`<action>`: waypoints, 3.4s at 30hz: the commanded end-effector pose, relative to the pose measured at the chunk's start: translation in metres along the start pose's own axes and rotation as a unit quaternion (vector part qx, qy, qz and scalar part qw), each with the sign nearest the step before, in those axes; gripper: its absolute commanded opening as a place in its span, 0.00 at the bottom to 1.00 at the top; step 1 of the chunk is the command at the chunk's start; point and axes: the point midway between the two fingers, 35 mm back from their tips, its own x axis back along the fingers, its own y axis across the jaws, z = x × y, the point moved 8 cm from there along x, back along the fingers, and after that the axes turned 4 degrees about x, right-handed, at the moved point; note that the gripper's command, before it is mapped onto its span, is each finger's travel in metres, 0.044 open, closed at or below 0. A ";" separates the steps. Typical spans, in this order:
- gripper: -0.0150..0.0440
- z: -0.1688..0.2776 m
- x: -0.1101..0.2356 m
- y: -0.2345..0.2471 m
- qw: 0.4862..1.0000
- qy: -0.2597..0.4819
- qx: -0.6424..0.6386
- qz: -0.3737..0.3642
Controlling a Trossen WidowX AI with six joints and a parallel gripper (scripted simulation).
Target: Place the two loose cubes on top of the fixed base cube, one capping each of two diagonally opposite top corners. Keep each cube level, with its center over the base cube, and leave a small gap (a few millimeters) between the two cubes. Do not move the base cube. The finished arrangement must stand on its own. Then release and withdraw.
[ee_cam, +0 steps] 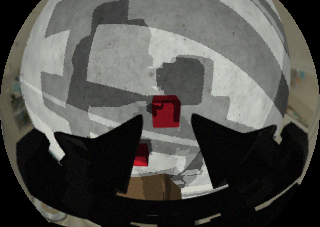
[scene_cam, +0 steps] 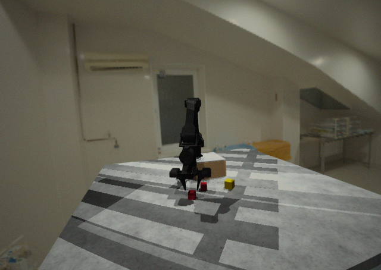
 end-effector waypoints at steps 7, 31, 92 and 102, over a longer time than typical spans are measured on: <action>0.70 0.002 -0.018 0.000 1.000 0.002 0.000 -0.002; 0.43 -0.001 -0.003 0.000 1.000 0.002 0.000 -0.002; 0.43 0.023 0.070 0.090 0.935 0.001 0.355 -0.005; 0.43 0.036 0.065 0.119 0.882 0.000 0.471 -0.006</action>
